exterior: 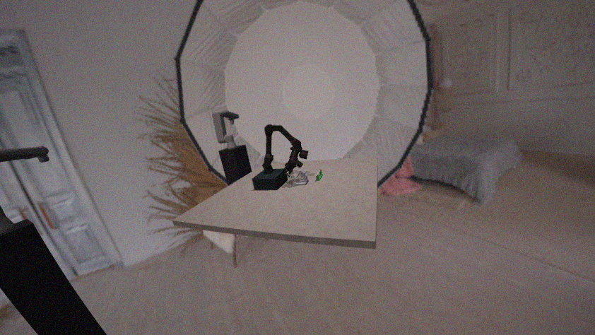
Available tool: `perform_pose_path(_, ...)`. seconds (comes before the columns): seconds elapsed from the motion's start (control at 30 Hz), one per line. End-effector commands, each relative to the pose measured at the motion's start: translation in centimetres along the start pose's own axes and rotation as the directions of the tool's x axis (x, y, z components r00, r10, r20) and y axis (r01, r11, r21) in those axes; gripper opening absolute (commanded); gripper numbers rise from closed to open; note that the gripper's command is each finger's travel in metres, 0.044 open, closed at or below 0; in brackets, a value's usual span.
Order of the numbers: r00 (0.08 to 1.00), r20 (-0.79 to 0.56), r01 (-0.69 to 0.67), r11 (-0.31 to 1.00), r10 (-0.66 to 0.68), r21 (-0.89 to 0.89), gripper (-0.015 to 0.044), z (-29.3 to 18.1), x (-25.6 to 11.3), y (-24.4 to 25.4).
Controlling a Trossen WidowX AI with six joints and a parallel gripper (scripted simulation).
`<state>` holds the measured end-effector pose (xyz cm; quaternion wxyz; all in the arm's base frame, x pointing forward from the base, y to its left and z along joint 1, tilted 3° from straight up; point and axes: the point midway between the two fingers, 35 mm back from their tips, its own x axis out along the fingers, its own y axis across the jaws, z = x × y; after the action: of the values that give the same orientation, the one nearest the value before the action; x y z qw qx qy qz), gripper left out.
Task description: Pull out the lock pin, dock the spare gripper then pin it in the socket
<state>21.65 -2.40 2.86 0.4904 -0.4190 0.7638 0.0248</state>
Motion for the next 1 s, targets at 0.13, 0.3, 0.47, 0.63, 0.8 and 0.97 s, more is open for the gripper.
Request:
perform_pose_path(0.13, 0.989, -0.044, 0.143, 0.989, -0.145, -0.027, 0.0, -0.7, -0.7, 0.5)
perform_pose_path(0.3, 0.971, -0.056, 0.232, 0.972, -0.234, -0.046, 0.0, -1.0, -1.2, 0.7)
perform_pose_path(0.47, 0.944, -0.057, 0.322, 0.945, -0.326, -0.066, 0.0, -1.2, -1.8, 0.9)
perform_pose_path(0.63, 0.908, -0.048, 0.411, 0.908, -0.416, -0.083, 0.0, -1.4, -2.5, 1.0)
perform_pose_path(0.8, 0.863, -0.029, 0.499, 0.861, -0.504, -0.098, 0.0, -1.5, -3.3, 1.2)
perform_pose_path(0.97, 0.81, 0.001, 0.583, 0.805, -0.586, -0.109, 0.0, -1.5, -4.1, 1.3)
